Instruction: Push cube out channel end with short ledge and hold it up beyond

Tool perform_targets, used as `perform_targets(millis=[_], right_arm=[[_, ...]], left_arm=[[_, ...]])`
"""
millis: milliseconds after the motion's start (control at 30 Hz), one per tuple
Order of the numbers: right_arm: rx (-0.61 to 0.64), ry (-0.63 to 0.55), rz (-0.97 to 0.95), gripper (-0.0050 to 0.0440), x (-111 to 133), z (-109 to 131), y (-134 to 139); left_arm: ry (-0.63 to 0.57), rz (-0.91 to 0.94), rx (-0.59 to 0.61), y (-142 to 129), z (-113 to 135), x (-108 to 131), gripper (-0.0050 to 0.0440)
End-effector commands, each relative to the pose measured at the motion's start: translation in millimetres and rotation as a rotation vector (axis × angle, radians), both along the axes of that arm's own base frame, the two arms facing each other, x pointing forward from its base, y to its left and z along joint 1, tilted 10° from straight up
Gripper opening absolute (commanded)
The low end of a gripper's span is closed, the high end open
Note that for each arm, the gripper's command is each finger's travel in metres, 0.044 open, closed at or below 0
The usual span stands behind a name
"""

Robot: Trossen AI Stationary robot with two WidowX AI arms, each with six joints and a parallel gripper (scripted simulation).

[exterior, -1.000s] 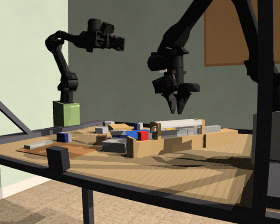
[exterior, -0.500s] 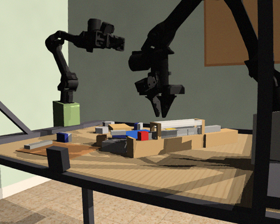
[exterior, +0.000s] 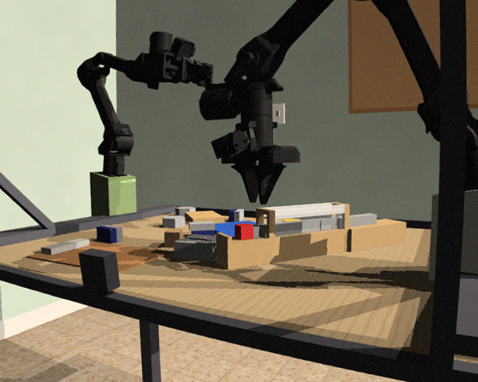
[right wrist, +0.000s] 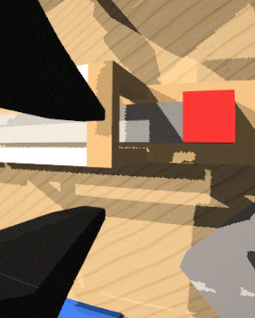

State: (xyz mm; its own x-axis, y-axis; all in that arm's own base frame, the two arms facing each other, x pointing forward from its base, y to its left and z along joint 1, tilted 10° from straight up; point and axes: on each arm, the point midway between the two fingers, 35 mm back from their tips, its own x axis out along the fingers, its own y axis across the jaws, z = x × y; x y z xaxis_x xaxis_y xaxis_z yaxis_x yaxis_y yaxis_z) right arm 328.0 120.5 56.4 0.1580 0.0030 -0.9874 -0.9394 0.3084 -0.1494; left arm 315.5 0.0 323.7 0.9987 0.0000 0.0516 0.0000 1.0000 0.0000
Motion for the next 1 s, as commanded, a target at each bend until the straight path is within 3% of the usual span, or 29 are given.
perform_targets(millis=[0, 400, 767, 967], right_arm=[[0.006, -0.024, -0.004, 0.017, 5.1, 5.8, 11.9], [0.013, -0.036, -0.005, 0.017, -4.2, 2.8, 59.1], [0.01, -0.031, -0.002, 0.017, -2.4, 2.9, 49.8], [0.011, -0.029, -0.001, 0.017, -3.0, -16.7, 47.9]], left_arm=[[-0.021, -0.002, 0.003, -0.3, 7.9, -1.9, 0.0], [-0.021, -0.002, 0.003, -0.3, 7.9, -1.9, 0.0], [-0.021, -0.002, 0.003, -0.3, 7.9, -1.9, 0.0], [-0.021, -0.002, 0.003, -0.3, 7.9, -1.9, 0.0]])
